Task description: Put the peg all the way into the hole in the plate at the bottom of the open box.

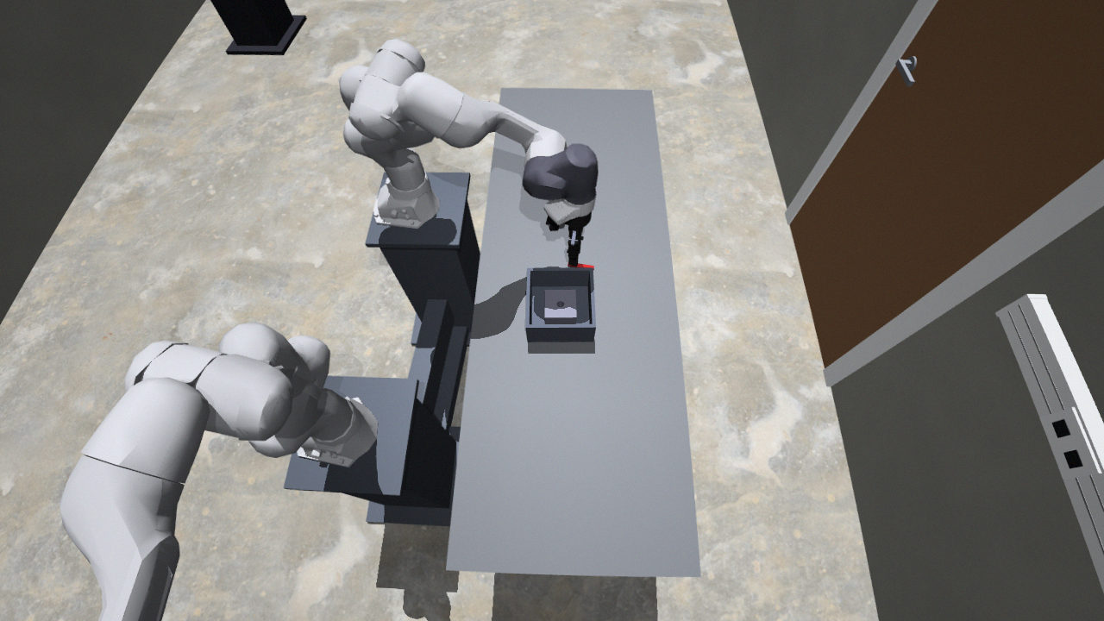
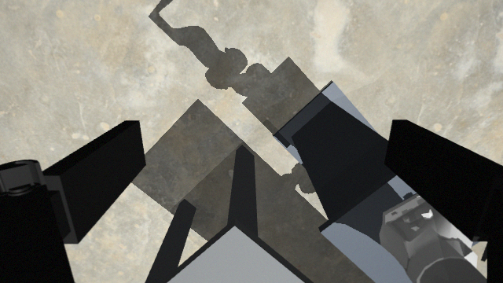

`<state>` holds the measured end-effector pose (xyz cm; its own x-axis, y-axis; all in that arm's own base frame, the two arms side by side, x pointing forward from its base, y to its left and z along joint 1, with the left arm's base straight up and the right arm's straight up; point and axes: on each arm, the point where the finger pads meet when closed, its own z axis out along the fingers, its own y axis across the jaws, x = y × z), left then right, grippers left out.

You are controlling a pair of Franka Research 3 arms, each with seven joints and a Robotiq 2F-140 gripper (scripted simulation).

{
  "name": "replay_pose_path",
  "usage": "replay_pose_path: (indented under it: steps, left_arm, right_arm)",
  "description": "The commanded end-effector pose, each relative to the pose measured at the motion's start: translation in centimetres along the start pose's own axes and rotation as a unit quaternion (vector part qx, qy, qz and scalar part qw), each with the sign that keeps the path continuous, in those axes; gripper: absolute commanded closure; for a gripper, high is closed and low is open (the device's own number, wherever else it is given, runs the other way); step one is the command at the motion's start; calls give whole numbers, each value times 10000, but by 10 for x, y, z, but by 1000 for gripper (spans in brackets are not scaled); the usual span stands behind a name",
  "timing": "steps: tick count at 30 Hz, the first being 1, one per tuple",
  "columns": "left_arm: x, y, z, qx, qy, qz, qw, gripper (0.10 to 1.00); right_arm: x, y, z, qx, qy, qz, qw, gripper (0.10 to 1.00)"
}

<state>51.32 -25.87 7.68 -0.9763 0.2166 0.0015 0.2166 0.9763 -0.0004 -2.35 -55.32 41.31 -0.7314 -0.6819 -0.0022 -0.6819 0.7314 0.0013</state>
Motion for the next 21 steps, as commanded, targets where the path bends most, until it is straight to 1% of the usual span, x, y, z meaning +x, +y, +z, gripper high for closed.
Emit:
replay_pose_path:
  steps: [1, 8, 11, 14, 17, 19, 21]
  left_arm:
    - [-1, 0, 0, -2, -8, 12, 10000, 771]
    - [-1, 0, 0, -2, -12, 12, 10000, 771]
    - [-1, 0, 0, -3, -68, 12, 10000, 771]
    - [-1, 0, 0, -3, -213, 11, 9998, 771]
    - [-1, 0, 0, -2, -441, 12, 9990, 771]
    - [-1, 0, 0, -2, -441, 12, 9990, 771]
    - [-1, 0, 0, -1, -648, 12, 9979, 771]
  right_arm:
    - [0, -1, 0, 6, 11, 32, 10000, 98]
    - [0, -1, 0, 6, 11, 32, 10000, 98]
    - [0, -1, 0, 6, 11, 32, 10000, 98]
    - [0, -1, 0, 6, 11, 32, 10000, 98]
    - [0, -1, 0, 6, 11, 32, 10000, 98]
    - [0, -1, 0, 6, 11, 32, 10000, 98]
    - [0, -1, 0, 6, 11, 32, 10000, 98]
